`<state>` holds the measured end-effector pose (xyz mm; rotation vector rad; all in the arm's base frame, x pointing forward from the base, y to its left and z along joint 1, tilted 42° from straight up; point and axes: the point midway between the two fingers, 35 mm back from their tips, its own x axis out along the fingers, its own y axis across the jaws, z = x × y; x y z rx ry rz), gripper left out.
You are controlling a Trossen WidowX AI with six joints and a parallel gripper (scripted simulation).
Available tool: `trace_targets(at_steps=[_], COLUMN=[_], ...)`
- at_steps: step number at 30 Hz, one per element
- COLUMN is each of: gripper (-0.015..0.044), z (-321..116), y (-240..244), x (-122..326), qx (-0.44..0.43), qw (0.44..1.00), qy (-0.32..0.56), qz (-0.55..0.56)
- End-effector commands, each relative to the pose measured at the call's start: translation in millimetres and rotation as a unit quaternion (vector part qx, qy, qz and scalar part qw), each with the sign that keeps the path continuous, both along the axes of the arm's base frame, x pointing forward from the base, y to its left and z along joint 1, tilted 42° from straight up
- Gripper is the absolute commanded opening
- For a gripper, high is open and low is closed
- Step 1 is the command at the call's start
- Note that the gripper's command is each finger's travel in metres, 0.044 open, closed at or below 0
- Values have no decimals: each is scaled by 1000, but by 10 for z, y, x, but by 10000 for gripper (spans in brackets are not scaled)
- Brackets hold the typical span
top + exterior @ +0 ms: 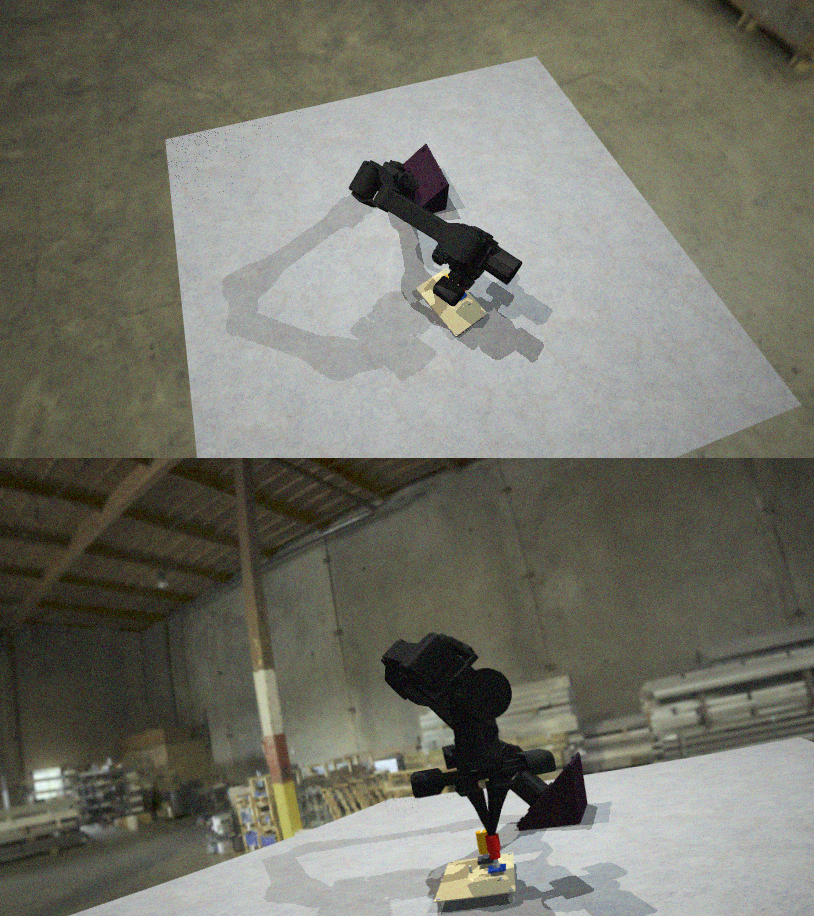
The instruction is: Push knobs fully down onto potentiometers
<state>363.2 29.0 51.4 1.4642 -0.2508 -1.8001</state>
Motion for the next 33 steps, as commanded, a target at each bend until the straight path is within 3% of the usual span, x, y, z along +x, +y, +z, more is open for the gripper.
trace_targets(at_steps=[1, 33], gripper=[0, 0], z=[-21, -69], y=[-15, -55], x=[-3, -3], qx=[-3, -5], qw=[1000, 1000], qy=[3, 2], qz=[2, -2])
